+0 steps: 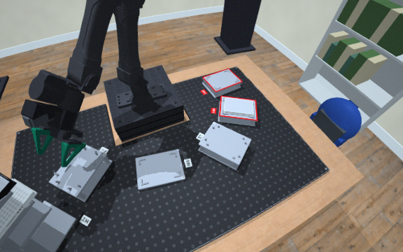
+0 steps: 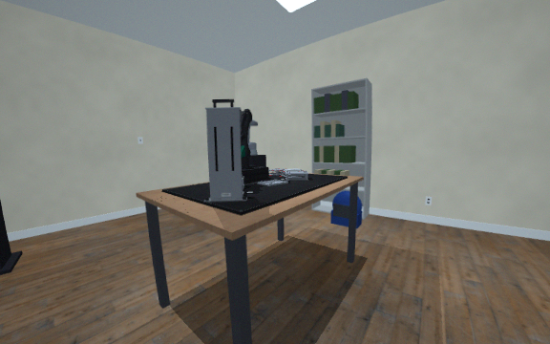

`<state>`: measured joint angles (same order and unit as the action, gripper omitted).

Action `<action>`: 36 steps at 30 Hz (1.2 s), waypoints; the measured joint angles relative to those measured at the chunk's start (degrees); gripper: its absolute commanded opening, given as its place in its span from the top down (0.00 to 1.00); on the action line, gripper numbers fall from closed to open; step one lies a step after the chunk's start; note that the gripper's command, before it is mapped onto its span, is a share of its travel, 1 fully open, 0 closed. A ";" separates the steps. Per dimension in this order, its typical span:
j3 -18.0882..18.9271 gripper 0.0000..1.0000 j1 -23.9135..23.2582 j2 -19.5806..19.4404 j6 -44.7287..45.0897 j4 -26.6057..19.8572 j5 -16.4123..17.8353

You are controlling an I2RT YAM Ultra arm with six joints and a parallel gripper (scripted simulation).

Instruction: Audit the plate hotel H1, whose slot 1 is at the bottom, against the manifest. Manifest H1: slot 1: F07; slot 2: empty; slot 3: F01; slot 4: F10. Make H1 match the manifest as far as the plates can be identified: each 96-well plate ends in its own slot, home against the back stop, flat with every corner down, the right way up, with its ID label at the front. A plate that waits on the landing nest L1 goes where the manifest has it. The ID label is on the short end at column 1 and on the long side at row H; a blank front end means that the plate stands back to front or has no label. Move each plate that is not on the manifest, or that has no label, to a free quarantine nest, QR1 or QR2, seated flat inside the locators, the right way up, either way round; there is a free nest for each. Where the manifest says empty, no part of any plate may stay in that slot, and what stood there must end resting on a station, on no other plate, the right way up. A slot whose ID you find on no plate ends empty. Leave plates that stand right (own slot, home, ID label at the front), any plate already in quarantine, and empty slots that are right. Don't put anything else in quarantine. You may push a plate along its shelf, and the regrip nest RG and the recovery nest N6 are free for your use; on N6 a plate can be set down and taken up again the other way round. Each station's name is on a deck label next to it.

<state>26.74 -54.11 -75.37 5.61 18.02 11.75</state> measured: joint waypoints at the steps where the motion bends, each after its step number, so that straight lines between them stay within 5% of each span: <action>1: 0.09 0.00 0.11 -0.48 0.00 0.44 -0.04; 19: 3.74 0.00 1.36 -7.87 -0.50 4.83 -1.07; 36: 4.24 0.00 1.36 -8.09 -0.63 5.75 -1.22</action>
<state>30.98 -52.75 -83.46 4.97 23.77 10.52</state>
